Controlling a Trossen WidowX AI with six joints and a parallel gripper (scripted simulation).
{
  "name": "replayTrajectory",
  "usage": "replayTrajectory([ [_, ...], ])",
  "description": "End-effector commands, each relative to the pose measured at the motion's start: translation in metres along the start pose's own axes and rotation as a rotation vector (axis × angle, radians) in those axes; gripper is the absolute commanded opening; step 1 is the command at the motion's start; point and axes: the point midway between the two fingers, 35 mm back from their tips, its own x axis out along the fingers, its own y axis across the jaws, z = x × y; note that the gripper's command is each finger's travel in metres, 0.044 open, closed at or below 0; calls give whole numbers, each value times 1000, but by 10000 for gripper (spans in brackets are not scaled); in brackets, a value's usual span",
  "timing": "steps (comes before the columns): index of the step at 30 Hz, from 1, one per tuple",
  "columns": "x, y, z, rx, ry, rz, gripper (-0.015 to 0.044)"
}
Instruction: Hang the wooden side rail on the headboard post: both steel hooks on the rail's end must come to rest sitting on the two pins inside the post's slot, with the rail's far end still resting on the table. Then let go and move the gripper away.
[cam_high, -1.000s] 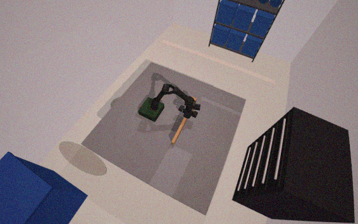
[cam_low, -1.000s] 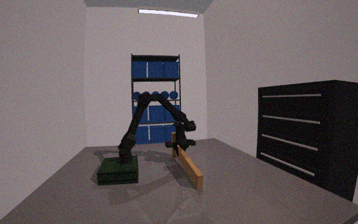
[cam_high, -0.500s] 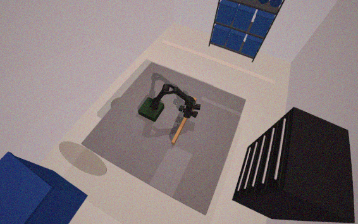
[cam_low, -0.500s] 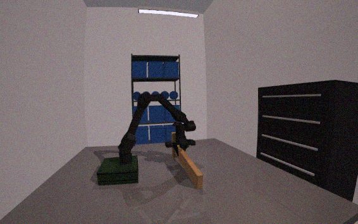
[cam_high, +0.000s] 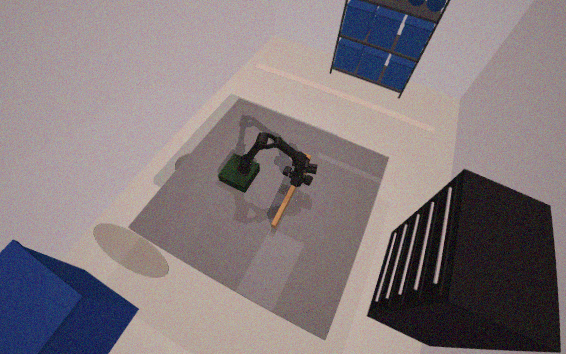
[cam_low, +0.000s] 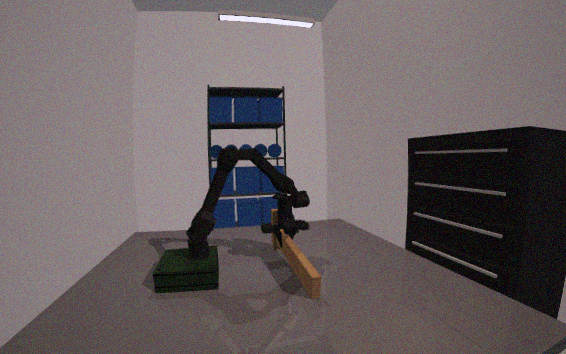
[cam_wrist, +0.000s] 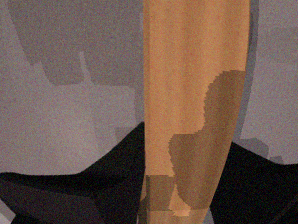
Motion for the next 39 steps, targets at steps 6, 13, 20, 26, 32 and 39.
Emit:
replayTrajectory([
  [6,-3,1,-2,4,5,4,0],
  [13,-3,1,-2,4,5,4,0],
  [20,-2,1,-3,4,5,4,0],
  [26,-1,1,-4,4,5,4,0],
  [32,0,1,-4,4,5,4,0],
  [39,1,1,-4,4,5,4,0],
])
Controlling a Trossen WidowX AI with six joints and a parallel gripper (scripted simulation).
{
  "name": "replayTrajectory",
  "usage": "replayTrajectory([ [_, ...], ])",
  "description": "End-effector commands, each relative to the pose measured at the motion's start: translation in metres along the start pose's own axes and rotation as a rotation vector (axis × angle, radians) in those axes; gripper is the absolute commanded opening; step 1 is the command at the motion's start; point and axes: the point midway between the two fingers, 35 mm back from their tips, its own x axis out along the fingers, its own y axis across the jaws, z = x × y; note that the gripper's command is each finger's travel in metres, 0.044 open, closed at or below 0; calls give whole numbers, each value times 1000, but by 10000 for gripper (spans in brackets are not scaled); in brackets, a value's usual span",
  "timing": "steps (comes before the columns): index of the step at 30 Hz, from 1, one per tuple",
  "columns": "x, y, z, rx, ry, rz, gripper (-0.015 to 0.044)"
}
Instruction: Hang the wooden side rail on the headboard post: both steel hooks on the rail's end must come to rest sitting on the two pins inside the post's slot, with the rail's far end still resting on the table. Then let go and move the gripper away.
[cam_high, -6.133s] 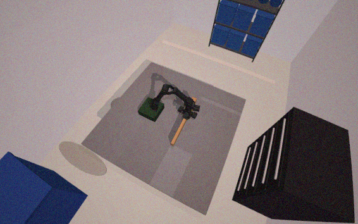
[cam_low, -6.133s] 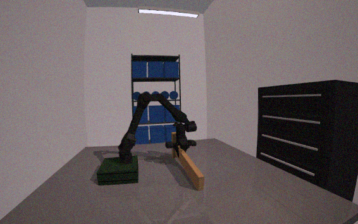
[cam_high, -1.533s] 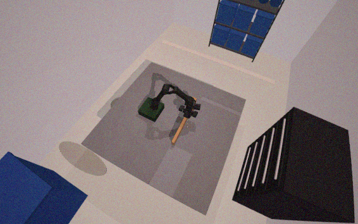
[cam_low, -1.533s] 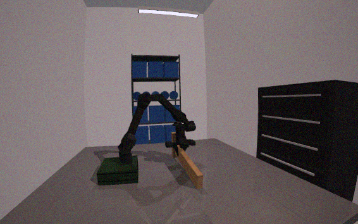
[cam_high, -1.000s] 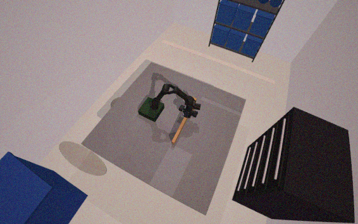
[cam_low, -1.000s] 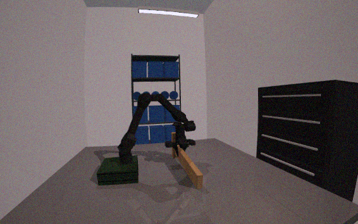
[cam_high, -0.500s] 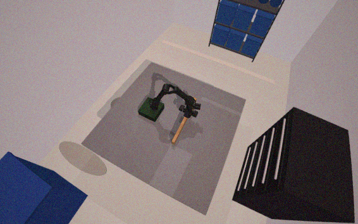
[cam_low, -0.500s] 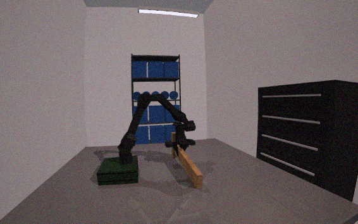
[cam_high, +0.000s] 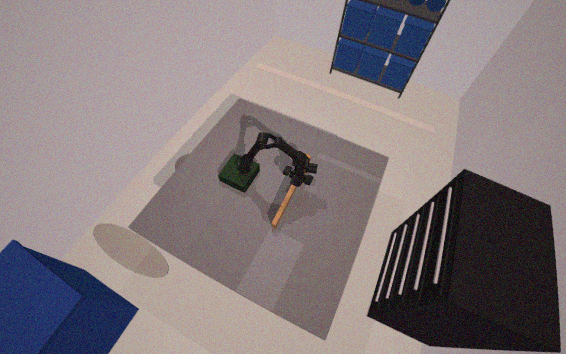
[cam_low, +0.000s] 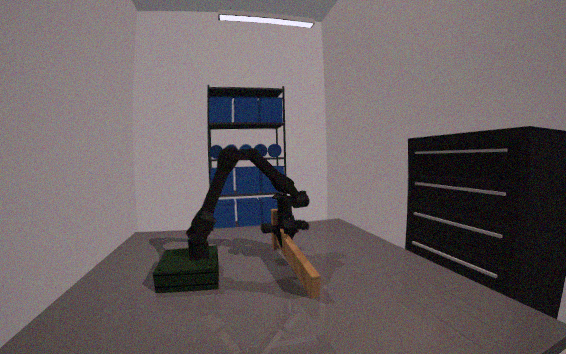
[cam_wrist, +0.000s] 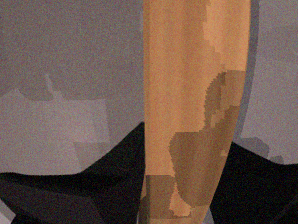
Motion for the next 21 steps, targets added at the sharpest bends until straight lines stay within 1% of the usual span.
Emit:
replayTrajectory([
  [1,0,1,-1,3,4,3,0],
  [21,3,1,-1,3,4,3,0],
])
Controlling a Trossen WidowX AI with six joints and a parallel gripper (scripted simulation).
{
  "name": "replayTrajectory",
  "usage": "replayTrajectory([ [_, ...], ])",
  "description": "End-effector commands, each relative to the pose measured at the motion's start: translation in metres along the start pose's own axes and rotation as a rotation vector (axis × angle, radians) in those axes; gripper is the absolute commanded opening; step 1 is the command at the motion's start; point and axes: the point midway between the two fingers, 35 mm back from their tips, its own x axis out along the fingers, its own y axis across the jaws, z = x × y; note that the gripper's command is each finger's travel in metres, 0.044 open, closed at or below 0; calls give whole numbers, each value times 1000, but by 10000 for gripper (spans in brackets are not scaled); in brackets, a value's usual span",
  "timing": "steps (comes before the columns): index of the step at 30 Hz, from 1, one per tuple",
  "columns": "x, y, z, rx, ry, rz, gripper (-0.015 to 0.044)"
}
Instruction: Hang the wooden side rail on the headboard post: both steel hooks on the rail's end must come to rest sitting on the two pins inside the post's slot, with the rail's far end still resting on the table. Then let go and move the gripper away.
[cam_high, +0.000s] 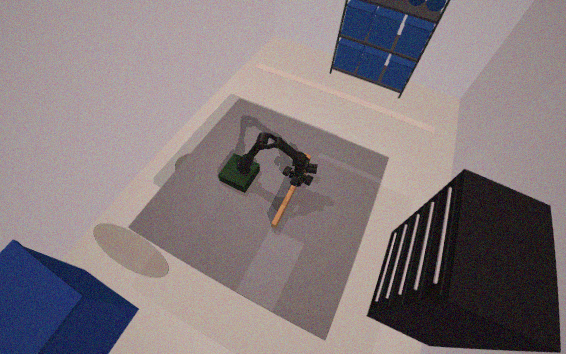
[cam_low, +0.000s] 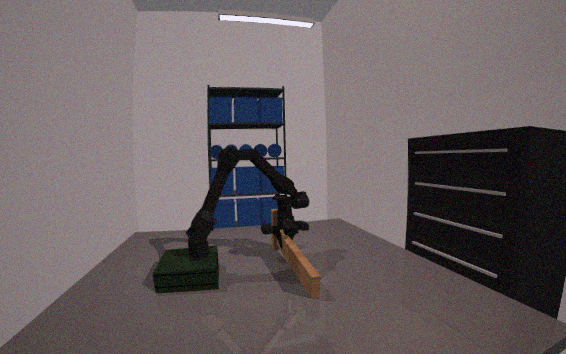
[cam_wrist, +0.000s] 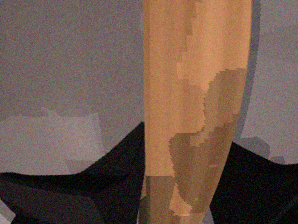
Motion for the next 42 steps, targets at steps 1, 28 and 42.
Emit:
replayTrajectory([
  [1,0,1,0,2,3,3,0],
  [28,5,1,0,2,3,3,0],
  [42,7,1,0,2,3,3,0],
])
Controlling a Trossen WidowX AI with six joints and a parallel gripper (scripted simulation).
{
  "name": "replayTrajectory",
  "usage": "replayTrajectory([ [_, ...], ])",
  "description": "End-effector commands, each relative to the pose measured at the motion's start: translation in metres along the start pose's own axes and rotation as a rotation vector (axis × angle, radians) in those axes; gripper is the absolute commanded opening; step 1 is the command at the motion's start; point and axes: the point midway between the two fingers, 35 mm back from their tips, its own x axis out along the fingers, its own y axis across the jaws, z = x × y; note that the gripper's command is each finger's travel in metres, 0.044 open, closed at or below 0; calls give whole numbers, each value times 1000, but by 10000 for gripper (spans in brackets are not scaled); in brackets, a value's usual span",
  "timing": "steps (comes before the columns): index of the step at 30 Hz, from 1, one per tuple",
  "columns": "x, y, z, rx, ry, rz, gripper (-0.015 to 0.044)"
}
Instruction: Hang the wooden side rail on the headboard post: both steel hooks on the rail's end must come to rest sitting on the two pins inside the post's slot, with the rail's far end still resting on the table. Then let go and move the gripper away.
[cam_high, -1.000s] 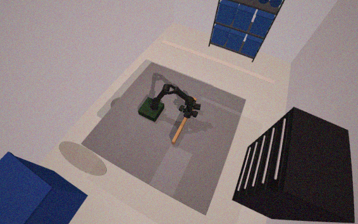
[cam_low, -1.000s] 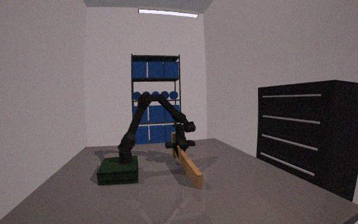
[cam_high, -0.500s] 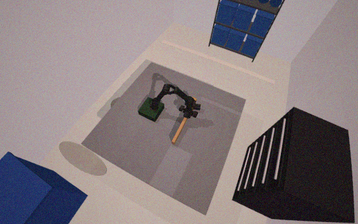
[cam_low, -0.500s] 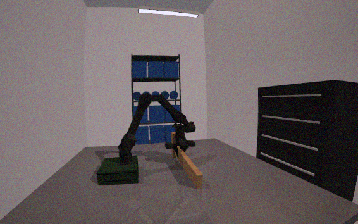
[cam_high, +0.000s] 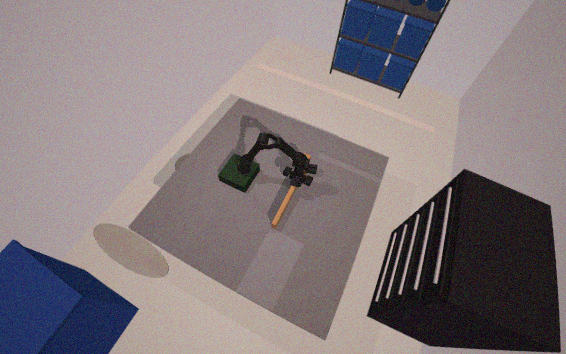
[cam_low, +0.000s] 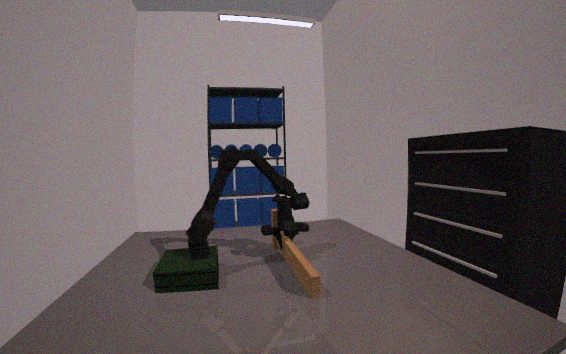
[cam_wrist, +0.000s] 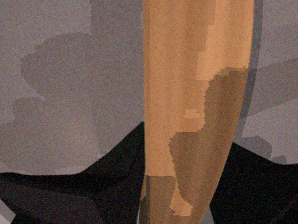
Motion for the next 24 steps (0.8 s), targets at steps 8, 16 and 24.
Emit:
replayTrajectory([
  [8,0,0,0,0,0,0,210],
  [16,-21,1,0,1,2,2,420],
  [24,-40,0,6,1,3,3,440],
])
